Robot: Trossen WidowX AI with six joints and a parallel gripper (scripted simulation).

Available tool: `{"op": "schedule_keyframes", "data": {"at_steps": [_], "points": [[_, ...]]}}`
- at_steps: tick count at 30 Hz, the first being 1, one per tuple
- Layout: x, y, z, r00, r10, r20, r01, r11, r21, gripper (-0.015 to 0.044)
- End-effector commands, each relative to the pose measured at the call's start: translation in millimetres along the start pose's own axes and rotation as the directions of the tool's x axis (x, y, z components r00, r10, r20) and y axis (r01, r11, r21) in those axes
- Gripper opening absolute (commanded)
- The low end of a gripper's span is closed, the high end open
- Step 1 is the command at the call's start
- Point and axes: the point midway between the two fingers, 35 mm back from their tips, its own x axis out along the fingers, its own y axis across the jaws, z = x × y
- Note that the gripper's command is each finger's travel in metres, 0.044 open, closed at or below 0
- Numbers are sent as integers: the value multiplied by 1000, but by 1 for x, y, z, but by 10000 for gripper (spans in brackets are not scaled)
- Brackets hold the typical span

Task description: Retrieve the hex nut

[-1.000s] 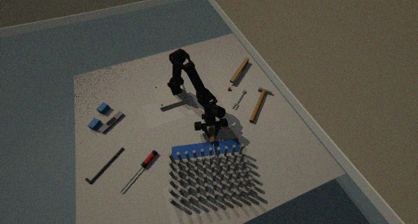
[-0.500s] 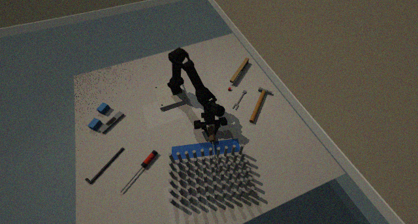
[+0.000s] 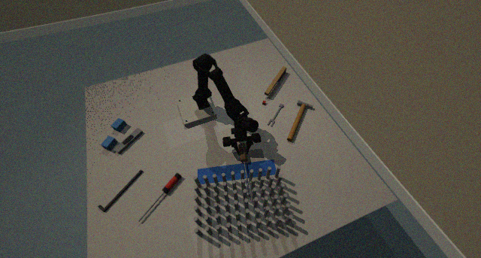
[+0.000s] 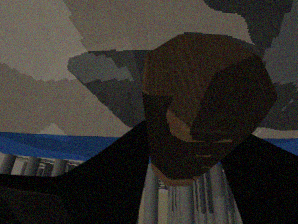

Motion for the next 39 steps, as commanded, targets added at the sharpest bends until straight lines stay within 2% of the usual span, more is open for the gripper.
{"op": "schedule_keyframes", "data": {"at_steps": [1,39], "points": [[-2,1,3,1000,4,-4,-4,1000,5,0],[-19,1,28,1000,4,-2,-4,1000,5,0]]}}
